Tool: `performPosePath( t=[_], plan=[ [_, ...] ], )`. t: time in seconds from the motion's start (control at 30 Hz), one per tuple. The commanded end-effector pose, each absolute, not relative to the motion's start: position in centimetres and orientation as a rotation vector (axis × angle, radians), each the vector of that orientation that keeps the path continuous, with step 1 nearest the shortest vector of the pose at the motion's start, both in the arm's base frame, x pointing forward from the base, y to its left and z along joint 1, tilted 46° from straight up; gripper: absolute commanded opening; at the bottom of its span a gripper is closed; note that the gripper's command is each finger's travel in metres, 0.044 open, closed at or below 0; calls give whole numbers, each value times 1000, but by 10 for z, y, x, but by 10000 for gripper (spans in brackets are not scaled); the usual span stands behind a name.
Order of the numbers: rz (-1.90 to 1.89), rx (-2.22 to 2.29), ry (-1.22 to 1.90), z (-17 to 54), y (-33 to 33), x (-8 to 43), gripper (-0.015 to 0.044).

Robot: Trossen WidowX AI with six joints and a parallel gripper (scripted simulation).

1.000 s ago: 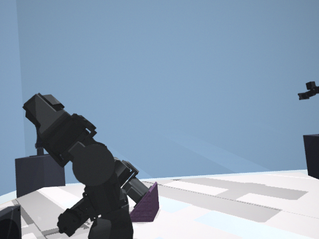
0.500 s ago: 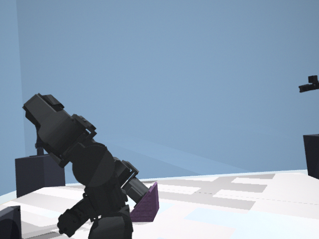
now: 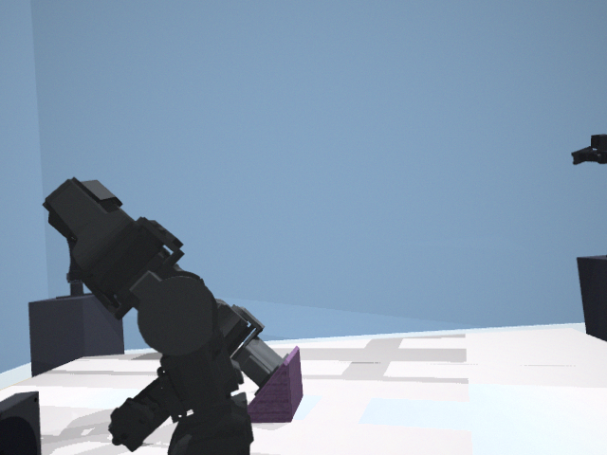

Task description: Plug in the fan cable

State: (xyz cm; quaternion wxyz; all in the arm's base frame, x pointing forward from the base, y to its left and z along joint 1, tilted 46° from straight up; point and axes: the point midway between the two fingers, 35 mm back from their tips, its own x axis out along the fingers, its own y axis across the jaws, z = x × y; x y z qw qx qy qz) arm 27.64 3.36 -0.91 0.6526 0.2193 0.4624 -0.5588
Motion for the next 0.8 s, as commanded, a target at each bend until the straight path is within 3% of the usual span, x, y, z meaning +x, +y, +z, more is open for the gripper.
performPosePath(
  t=[0.0, 0.17, 0.27, 0.77],
  plan=[
    [-1268, 498, 1049, -9, 34, 277, 110],
    [-1268, 498, 1049, -9, 34, 277, 76],
    [-1267, 498, 1049, -6, 37, 277, 0],
    [-1266, 495, 1052, 27, 72, 277, 0]
  ],
)
